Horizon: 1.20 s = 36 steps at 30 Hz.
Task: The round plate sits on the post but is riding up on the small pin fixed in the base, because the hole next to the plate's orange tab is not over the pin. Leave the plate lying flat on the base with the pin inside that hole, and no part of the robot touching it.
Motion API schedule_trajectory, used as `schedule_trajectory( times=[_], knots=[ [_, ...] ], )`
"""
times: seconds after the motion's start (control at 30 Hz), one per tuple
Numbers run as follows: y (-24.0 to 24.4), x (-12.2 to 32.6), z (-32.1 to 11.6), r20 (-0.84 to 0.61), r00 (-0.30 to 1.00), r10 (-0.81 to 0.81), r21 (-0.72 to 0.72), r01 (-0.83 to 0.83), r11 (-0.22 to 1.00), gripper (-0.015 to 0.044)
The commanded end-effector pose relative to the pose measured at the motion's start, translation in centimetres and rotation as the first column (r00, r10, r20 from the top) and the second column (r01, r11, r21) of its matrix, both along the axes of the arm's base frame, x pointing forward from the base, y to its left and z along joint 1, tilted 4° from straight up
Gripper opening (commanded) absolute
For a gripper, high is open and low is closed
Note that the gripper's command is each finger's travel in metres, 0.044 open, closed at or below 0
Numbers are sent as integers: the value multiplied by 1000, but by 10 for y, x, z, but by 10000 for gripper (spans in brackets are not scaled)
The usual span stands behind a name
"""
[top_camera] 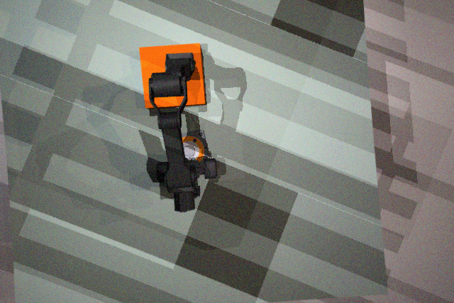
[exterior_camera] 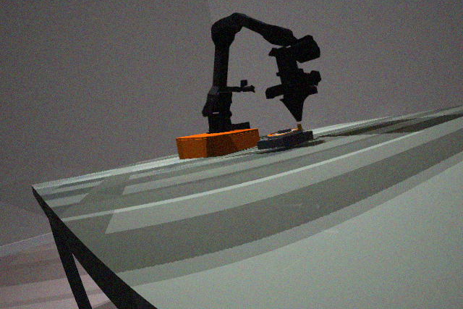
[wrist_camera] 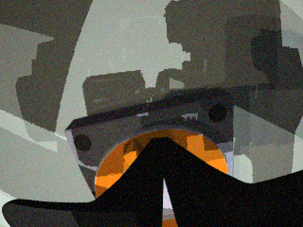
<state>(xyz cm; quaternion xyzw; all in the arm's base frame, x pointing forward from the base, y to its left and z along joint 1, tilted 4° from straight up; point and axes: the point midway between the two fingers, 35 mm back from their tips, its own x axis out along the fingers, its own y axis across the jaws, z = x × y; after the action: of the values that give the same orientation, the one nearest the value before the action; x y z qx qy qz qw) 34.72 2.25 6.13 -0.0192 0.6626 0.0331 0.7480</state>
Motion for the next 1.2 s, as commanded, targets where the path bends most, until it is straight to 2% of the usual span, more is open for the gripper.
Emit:
schedule_trajectory(
  times=[0.0,1.17],
  knots=[
    [0,-2,-15,-11,1000,6,1,-6,1000,0],
    [31,-18,-18,-13,1000,6,5,-6,1000,0]
  ],
)
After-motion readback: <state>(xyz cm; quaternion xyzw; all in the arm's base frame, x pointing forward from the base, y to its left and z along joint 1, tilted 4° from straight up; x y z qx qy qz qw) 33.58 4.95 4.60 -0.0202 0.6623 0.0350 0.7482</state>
